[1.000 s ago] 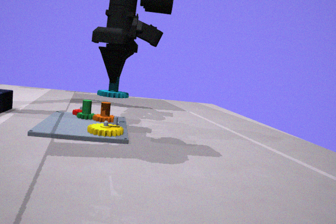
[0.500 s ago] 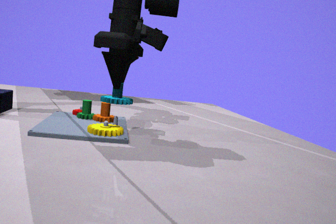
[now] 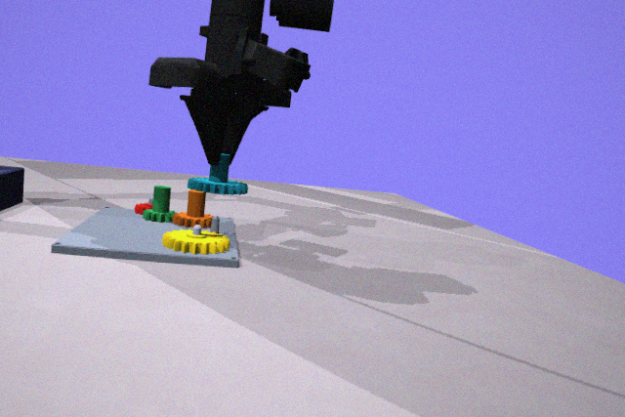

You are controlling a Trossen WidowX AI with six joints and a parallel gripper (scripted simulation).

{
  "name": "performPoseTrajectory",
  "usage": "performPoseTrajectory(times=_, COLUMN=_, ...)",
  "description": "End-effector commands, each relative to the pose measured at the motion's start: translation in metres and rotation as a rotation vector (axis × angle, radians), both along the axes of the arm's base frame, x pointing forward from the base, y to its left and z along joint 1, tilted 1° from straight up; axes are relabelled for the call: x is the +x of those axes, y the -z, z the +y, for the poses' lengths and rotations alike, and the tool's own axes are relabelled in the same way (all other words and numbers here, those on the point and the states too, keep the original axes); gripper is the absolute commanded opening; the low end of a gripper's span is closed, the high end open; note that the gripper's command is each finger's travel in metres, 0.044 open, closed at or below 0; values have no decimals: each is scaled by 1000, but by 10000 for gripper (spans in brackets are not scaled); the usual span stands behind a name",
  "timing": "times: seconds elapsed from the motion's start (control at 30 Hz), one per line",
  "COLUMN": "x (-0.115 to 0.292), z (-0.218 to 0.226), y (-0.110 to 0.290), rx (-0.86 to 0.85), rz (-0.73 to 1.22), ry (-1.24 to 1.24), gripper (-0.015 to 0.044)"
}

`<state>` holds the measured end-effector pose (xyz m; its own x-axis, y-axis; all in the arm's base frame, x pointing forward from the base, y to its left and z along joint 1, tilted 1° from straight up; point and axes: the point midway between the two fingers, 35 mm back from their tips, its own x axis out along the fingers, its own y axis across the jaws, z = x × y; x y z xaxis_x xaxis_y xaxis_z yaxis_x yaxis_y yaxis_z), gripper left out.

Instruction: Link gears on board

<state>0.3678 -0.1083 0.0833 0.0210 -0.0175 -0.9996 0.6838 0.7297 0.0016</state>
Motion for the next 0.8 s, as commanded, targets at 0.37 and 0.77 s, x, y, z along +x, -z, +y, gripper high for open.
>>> performPoseTrajectory(times=0.37, x=1, z=0, y=0, rx=11, rz=-11, ry=420, gripper=0)
performPoseTrajectory(times=0.77, x=1, z=0, y=1, rx=13, rz=-12, ry=514, gripper=0)
